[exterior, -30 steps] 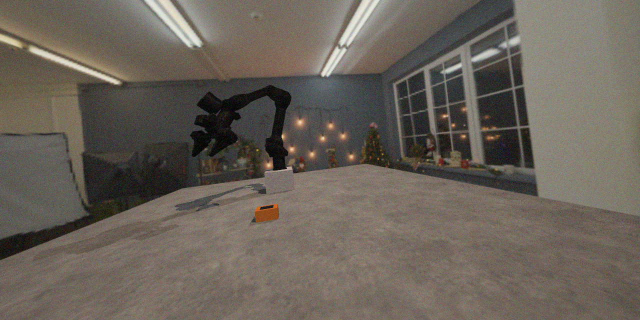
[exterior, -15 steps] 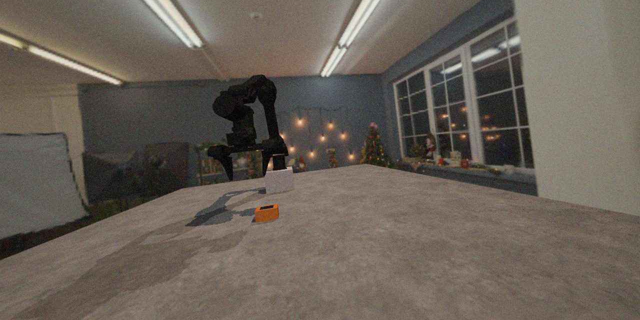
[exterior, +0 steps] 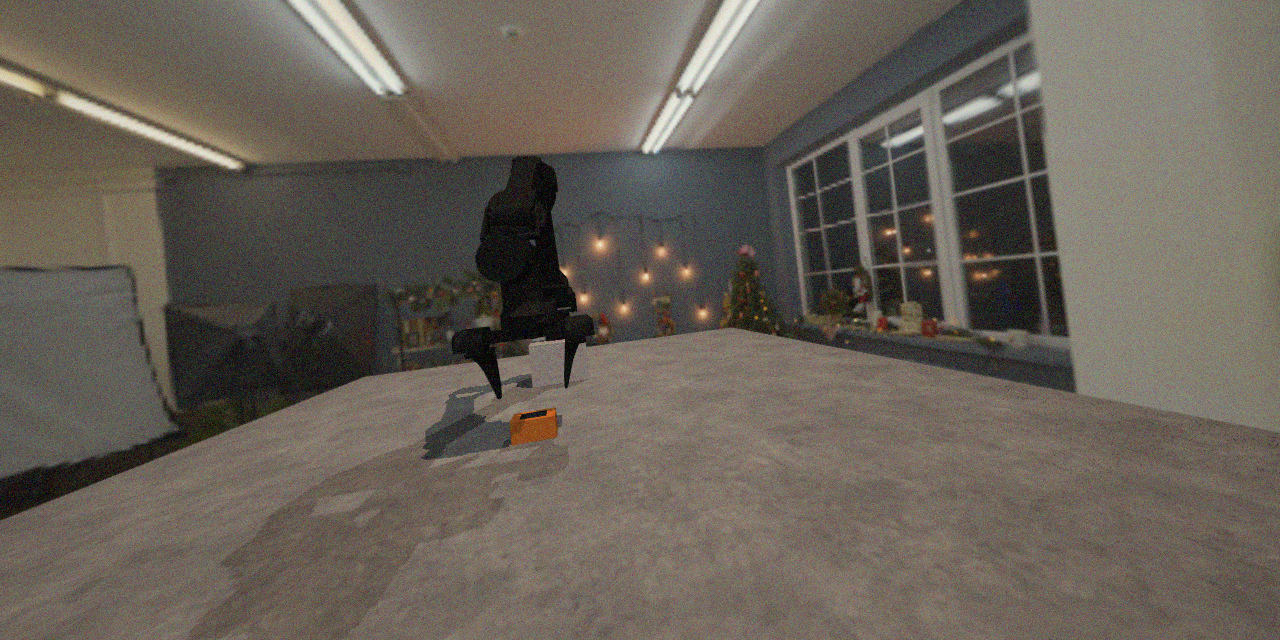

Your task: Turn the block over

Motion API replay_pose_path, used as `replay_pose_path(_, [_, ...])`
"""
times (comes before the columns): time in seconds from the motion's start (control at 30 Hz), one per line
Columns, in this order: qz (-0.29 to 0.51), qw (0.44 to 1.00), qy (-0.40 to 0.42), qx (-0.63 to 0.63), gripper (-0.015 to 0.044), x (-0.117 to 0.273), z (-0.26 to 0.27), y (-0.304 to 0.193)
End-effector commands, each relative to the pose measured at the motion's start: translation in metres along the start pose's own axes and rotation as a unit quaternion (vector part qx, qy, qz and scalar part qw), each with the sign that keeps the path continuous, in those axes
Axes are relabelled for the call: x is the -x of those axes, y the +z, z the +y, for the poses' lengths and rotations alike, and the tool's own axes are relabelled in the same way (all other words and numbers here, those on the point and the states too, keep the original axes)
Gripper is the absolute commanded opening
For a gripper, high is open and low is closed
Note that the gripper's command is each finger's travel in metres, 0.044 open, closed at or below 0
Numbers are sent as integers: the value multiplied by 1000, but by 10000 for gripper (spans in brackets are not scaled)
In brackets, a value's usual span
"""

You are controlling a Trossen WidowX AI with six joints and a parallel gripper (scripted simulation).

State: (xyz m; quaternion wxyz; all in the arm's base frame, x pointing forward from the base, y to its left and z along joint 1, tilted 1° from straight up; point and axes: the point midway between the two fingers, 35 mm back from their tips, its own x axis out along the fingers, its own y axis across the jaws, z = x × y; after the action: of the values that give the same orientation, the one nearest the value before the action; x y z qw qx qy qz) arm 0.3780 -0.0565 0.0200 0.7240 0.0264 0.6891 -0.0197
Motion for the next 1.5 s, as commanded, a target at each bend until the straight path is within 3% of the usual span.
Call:
replay_pose_path(0.0, [-2,1000,-3,-1,440,-14,-1,1])
replay_pose_path(0.83, [-2,1000,-3,-1,440,-48,-2,0])
replay_pose_path(1.0, [-2,1000,-3,-1,309,-48,-2,0])
replay_pose_path(1.47, [-2,1000,-3,-1,215,-48,-2,0])
